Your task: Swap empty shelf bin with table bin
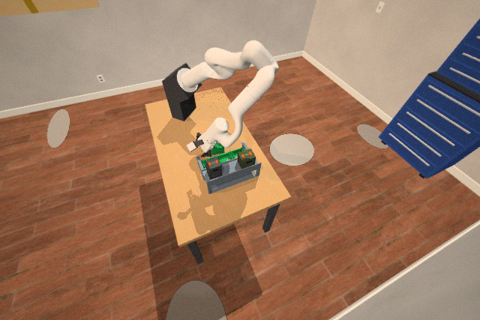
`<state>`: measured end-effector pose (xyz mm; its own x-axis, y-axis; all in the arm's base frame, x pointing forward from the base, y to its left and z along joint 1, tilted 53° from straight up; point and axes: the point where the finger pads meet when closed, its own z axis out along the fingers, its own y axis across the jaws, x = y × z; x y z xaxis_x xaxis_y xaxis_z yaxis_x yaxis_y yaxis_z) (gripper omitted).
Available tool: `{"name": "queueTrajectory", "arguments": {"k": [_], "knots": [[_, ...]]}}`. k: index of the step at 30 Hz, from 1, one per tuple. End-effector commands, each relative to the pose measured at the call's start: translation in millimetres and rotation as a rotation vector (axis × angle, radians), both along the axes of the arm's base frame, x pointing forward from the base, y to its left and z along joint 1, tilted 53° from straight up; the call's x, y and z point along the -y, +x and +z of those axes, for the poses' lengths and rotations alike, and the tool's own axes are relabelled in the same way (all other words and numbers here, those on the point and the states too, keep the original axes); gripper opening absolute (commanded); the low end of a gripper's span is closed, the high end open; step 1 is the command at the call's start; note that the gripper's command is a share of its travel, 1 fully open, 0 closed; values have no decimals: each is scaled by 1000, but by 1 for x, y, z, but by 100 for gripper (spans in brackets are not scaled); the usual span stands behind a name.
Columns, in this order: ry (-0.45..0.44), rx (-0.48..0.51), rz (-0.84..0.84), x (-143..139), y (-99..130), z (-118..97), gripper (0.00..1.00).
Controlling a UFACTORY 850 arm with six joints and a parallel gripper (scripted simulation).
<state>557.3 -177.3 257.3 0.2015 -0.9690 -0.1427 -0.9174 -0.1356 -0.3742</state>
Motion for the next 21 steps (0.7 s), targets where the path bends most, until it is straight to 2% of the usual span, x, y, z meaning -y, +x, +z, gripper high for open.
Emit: {"name": "queueTrajectory", "arguments": {"k": [1,21], "knots": [[-1,1,-1,1,0,1,100],[0,1,-1,1,-1,2,100]]}}
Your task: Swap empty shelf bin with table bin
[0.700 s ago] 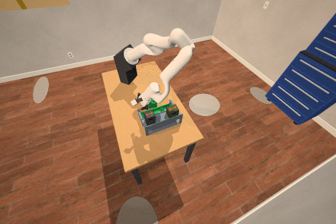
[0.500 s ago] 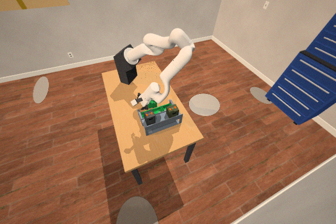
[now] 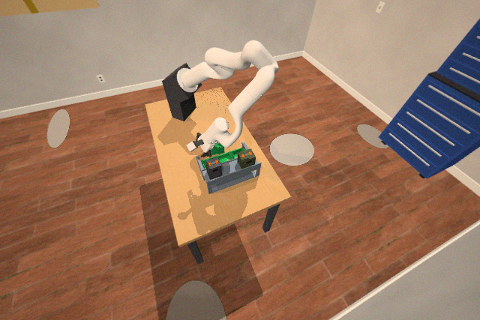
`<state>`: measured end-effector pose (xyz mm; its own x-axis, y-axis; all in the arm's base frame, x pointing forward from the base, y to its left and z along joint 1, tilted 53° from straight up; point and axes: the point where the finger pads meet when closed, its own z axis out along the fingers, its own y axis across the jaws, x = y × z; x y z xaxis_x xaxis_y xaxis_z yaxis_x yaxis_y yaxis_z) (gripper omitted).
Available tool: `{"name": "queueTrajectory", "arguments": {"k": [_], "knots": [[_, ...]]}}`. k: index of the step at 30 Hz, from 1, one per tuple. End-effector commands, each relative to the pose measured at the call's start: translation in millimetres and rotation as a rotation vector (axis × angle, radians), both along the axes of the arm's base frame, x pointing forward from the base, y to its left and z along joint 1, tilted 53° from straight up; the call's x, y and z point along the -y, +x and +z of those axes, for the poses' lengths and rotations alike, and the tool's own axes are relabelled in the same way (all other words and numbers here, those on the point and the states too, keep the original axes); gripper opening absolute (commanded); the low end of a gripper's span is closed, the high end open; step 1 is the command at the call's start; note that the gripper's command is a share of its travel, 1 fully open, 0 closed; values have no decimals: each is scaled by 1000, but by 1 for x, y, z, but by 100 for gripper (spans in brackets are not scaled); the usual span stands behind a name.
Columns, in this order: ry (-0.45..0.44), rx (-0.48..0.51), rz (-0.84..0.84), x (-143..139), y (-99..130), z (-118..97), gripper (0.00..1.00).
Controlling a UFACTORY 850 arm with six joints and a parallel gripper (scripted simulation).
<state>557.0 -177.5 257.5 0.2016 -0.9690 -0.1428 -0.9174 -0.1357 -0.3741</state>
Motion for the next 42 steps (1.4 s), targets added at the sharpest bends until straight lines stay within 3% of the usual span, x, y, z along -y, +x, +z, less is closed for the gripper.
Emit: {"name": "queueTrajectory", "arguments": {"k": [1,20,34,42], "knots": [[-1,1,-1,2,-1,2,100],[-1,1,-1,33,-37,38,100],[7,-2,-10,33,-40,39,100],[61,-22,-74,26,-47,40,100]]}}
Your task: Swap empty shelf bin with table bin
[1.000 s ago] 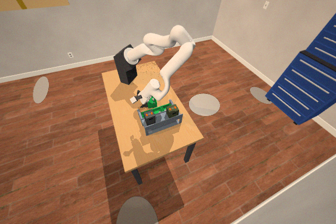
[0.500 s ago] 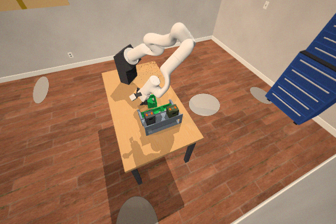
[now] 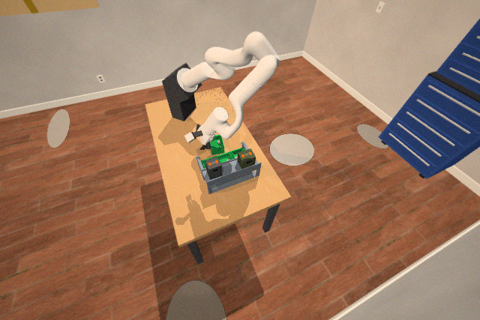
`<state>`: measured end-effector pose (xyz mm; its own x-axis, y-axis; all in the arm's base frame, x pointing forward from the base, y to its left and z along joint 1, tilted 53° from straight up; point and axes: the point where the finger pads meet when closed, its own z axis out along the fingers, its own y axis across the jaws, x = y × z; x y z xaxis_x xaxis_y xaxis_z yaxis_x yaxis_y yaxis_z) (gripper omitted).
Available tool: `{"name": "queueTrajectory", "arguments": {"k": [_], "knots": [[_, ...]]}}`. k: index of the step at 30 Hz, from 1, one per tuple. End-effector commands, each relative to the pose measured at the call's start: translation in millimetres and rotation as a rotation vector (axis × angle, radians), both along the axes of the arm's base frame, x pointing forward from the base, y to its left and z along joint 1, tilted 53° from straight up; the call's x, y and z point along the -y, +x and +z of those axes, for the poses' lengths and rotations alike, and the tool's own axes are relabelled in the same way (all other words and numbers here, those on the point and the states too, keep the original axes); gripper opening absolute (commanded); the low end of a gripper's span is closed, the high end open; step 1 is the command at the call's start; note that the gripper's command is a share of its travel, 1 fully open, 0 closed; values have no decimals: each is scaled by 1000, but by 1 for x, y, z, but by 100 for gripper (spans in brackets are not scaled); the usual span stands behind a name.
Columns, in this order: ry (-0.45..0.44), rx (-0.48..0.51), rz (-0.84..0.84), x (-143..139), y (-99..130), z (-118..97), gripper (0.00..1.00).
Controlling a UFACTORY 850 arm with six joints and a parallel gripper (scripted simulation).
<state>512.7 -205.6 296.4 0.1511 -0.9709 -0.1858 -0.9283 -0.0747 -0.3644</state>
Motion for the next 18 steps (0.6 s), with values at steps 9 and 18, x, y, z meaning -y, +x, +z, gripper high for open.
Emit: {"name": "queueTrajectory", "arguments": {"k": [9,18], "knots": [[126,-47,-152,-18,-15,2,100],[354,-132,-424,-51,-41,3,100]]}}
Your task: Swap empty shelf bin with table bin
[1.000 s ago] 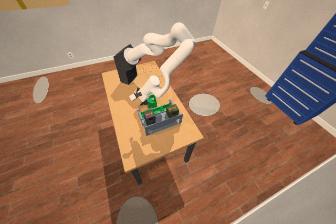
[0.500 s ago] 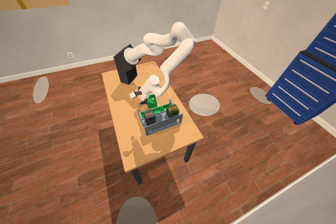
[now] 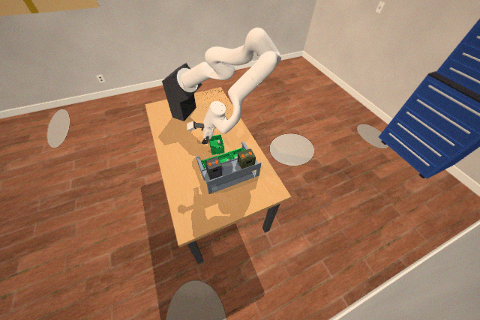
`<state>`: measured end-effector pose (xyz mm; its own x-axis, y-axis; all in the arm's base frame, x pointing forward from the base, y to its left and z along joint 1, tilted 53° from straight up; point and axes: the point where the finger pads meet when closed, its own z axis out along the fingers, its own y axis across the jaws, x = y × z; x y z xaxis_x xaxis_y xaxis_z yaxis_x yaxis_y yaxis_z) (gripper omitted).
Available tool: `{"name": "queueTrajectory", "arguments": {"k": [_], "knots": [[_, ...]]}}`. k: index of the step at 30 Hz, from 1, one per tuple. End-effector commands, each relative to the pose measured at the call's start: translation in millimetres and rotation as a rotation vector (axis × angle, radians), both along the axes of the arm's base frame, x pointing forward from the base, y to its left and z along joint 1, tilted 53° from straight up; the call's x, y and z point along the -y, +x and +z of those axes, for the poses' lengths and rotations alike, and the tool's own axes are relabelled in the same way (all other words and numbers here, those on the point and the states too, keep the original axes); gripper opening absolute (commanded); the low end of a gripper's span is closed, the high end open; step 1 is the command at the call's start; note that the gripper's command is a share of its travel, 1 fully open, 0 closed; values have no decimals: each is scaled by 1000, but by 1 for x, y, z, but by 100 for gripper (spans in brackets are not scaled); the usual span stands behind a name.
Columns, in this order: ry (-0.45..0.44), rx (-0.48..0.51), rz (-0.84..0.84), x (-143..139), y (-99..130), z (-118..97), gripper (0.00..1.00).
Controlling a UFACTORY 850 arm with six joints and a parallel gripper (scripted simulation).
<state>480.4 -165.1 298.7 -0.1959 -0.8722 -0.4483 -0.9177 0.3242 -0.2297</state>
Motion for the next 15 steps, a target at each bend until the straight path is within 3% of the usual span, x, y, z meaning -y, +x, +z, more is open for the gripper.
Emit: {"name": "queueTrajectory", "arguments": {"k": [1,4,15], "knots": [[101,-39,-126,-14,-12,1,100],[132,-51,-163,-19,-16,2,100],[489,-185,-589,-70,-58,4,100]]}}
